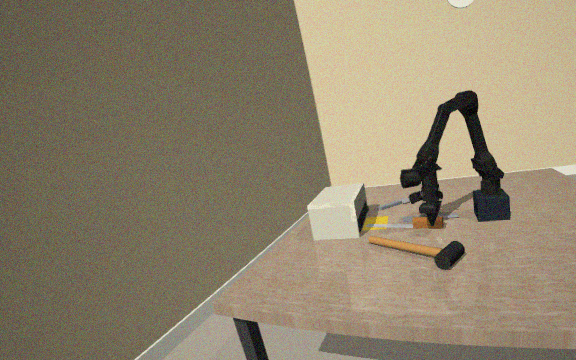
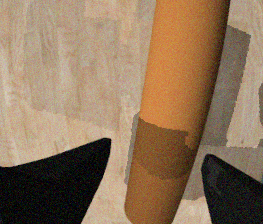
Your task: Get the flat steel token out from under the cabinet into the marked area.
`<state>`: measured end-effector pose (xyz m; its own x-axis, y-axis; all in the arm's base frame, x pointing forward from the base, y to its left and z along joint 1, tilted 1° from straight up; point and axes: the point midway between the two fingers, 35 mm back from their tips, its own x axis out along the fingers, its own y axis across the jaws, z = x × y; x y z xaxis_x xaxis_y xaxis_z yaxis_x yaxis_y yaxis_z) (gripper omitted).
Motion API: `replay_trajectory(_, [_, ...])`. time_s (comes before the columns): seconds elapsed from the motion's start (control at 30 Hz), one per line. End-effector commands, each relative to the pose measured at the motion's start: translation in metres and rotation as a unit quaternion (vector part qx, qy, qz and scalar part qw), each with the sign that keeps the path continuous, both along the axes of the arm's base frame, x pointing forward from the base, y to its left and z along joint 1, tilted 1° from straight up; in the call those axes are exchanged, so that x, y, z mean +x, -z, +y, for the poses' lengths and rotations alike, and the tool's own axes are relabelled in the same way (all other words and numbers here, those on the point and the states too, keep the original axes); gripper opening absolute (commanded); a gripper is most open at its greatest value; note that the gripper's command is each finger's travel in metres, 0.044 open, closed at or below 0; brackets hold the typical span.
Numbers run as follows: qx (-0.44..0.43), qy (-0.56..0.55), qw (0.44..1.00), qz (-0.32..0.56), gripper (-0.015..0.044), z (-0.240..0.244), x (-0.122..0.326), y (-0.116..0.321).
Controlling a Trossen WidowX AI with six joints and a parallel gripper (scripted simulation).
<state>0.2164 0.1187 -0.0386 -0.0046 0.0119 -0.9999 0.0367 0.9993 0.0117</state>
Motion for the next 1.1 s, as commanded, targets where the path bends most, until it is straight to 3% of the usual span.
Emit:
replay_trajectory(0.0, [-0.002, 0.001, 1.000, 0.000, 0.0270, -0.0006, -0.0008, 0.0034])
replay_trajectory(0.6, [-0.002, 0.002, 1.000, 0.000, 0.0270, -0.0016, -0.0015, 0.0109])
replay_trajectory(0.7, [0.001, -0.001, 1.000, -0.004, 0.0191, 0.0013, 0.0019, 0.0082])
replay_trajectory(1.07, [0.001, -0.001, 1.000, -0.004, 0.0118, 0.0013, 0.0019, 0.0082])
